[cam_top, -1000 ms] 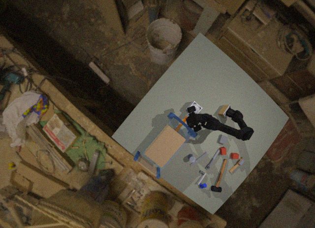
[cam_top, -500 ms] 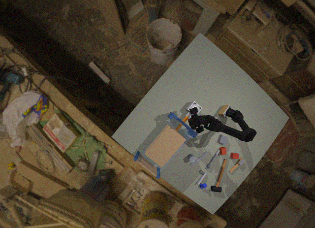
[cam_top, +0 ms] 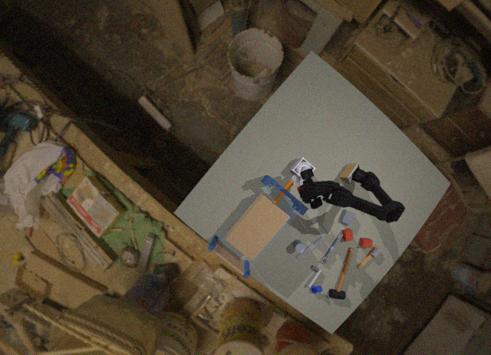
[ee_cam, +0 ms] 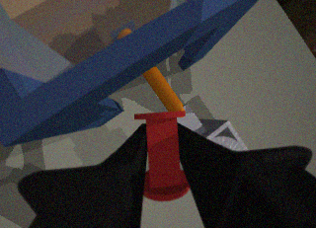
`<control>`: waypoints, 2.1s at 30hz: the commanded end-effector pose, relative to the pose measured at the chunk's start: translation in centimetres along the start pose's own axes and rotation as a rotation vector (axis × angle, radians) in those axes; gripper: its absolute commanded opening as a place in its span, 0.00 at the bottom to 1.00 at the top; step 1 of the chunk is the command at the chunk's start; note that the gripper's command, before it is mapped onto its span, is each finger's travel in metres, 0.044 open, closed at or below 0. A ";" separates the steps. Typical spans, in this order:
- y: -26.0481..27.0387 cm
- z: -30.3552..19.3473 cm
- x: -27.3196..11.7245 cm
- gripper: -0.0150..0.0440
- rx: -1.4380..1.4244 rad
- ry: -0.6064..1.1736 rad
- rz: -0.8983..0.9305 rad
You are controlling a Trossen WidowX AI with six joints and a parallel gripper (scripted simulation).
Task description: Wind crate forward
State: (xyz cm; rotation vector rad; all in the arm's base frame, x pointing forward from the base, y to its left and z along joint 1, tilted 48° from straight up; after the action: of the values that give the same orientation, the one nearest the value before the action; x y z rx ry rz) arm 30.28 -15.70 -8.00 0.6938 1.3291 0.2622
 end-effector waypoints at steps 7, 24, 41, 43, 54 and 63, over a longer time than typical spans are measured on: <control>1.1 -1.8 -0.5 0.25 0.020 0.016 0.015; 2.0 -3.9 -1.5 0.25 0.021 0.017 0.015; 2.2 -6.1 -2.6 0.25 0.022 0.019 0.015; 2.2 -6.4 -2.8 0.25 0.022 0.019 0.015; 2.0 -7.9 -3.4 0.25 0.023 0.020 0.014; 1.6 -9.1 -3.9 0.25 0.023 0.020 0.014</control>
State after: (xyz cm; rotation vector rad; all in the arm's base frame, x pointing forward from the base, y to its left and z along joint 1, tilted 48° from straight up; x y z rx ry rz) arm 22.39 -13.88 -4.39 0.7160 1.3192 0.2765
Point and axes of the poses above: the point midway between the two fingers, 35 mm back from their tips, its own x axis out along the fingers, its own y axis across the jaws, z = x × y, the point moved 1 cm from there along -x, back along the fingers, and after that the axes turned 12 degrees about -x, right-handed, at the moved point
